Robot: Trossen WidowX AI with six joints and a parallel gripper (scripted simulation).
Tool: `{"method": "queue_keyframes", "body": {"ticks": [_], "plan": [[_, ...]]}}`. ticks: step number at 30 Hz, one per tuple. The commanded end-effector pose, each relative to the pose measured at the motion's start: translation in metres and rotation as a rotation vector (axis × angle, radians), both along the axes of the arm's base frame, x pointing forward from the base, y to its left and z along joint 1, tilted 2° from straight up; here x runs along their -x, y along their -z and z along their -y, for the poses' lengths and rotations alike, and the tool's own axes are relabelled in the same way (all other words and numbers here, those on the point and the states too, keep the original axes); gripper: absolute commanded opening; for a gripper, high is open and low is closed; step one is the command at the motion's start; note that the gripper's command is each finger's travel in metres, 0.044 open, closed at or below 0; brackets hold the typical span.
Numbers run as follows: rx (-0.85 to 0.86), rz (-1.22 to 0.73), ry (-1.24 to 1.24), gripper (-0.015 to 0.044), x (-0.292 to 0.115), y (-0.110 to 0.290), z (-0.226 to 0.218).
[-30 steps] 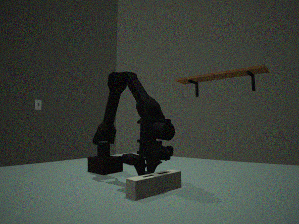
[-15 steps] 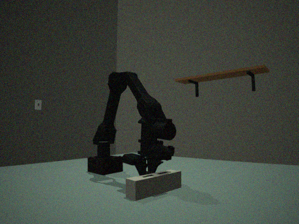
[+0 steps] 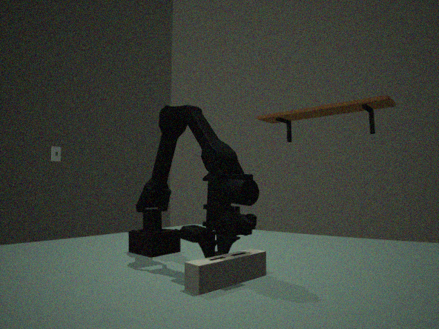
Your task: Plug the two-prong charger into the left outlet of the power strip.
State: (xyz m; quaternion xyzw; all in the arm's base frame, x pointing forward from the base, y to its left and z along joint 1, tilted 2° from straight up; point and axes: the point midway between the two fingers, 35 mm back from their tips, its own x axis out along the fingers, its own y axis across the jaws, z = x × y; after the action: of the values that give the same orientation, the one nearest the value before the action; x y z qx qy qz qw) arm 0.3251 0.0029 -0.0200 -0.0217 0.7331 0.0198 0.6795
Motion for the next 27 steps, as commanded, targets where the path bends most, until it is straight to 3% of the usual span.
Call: {"method": "queue_keyframes", "body": {"ticks": [1, 27], "plan": [[-0.003, 0.003, 0.006, 0.0000, -0.0019, -0.0013, -0.0008], [-0.003, 0.003, 0.006, 0.0000, -0.0042, -0.0015, -0.0009]]}}
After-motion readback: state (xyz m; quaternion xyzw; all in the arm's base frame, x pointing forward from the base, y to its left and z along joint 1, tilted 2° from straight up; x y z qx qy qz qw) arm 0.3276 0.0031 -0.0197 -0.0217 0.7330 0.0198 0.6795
